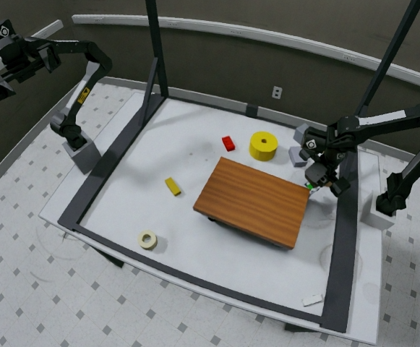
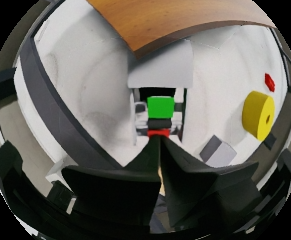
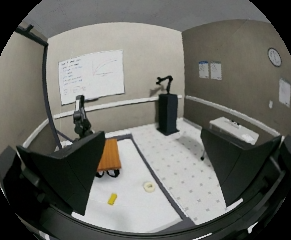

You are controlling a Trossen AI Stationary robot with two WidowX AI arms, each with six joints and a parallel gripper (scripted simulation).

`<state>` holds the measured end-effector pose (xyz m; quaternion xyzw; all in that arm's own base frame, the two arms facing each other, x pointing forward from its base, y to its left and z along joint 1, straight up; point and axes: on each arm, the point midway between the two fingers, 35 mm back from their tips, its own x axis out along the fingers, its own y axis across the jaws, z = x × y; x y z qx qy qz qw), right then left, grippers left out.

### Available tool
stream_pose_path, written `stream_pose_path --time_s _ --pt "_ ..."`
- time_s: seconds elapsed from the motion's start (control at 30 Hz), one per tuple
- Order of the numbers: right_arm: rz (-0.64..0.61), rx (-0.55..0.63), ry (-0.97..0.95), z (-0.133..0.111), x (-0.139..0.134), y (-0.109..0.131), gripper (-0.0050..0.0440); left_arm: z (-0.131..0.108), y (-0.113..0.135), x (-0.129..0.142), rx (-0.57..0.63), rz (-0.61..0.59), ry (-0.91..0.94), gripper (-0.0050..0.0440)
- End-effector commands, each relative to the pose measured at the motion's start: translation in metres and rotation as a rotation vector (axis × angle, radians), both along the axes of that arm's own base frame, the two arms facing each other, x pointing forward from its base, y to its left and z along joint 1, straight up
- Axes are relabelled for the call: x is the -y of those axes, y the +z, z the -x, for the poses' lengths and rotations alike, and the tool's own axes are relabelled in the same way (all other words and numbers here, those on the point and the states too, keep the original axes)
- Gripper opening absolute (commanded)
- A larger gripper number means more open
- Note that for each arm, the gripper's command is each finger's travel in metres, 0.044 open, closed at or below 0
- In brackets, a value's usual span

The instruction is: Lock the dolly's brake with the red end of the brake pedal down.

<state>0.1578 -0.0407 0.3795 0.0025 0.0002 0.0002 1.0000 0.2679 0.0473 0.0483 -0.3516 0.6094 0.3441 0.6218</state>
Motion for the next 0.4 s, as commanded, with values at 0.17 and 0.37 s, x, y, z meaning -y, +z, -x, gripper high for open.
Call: stream_pose_path --time_s 0.17,0.37 --pt "0.010 0.001 0.000 0.000 -0.001 0.003 0.0440 -0.008 0.048 -0.001 0.023 -0.008 0.005 -0.0050" --pt "0.010 0.001 0.000 0.000 -0.001 0.003 0.0440 -0.002 0.040 0.000 -0.001 -0.002 0.002 -0.0050"
